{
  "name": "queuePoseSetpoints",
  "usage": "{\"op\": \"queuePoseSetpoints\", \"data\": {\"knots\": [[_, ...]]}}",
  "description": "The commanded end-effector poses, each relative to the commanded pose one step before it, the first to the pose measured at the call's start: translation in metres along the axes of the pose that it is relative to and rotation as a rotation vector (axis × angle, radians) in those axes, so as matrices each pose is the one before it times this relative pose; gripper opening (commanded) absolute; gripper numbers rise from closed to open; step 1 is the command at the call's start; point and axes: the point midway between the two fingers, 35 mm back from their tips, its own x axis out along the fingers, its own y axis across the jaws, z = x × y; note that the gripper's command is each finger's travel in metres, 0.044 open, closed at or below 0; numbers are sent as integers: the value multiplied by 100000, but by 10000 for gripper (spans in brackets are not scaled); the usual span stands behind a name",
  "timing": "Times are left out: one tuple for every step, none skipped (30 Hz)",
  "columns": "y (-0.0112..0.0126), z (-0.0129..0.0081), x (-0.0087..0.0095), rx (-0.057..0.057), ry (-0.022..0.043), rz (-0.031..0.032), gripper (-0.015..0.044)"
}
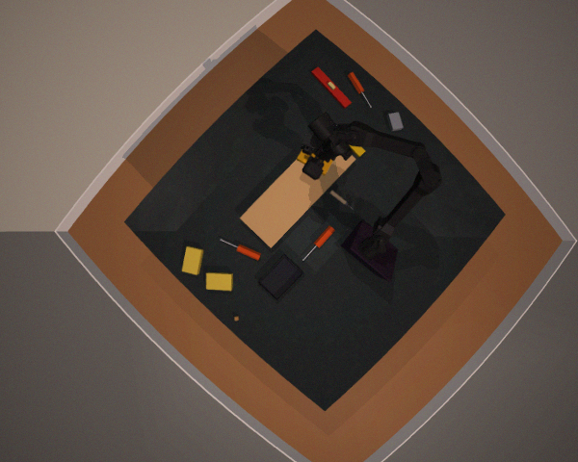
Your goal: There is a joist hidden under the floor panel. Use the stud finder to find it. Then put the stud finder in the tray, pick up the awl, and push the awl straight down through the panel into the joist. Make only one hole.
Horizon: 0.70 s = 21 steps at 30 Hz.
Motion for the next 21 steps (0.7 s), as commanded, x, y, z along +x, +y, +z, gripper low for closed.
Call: {"op": "queuePoseSetpoints", "data": {"knots": [[3683, 1782, -46, -9212, -2733, 4935, 0], [888, 381, 108, -2215, -252, 1119, 0], [888, 379, 112, -2218, -237, 1102, 0], [889, 377, 116, -2221, -222, 1085, 0], [889, 375, 120, -2224, -207, 1069, 0], [889, 373, 125, -2226, -192, 1052, 0], [889, 371, 129, -2229, -176, 1035, 0], [889, 369, 134, -2230, -160, 1019, 0], [889, 366, 138, -2232, -144, 1002, 0], [888, 364, 143, -2233, -127, 986, 0], [888, 361, 148, -2234, -111, 970, 0], [887, 359, 153, -2235, -94, 954, 0], [887, 356, 158, -2235, -77, 938, 0], [886, 353, 164, -2235, -59, 922, 0], [885, 351, 169, -2235, -42, 906, 0], [884, 348, 174, -2234, -24, 890, 0], [882, 345, 180, -2234, -6, 874, 0], [881, 342, 186, -2232, 13, 859, 0], [879, 339, 191, -2231, 31, 843, 0], [878, 336, 197, -2229, 50, 828, 0], [876, 332, 203, -2227, 68, 813, 0]]}}
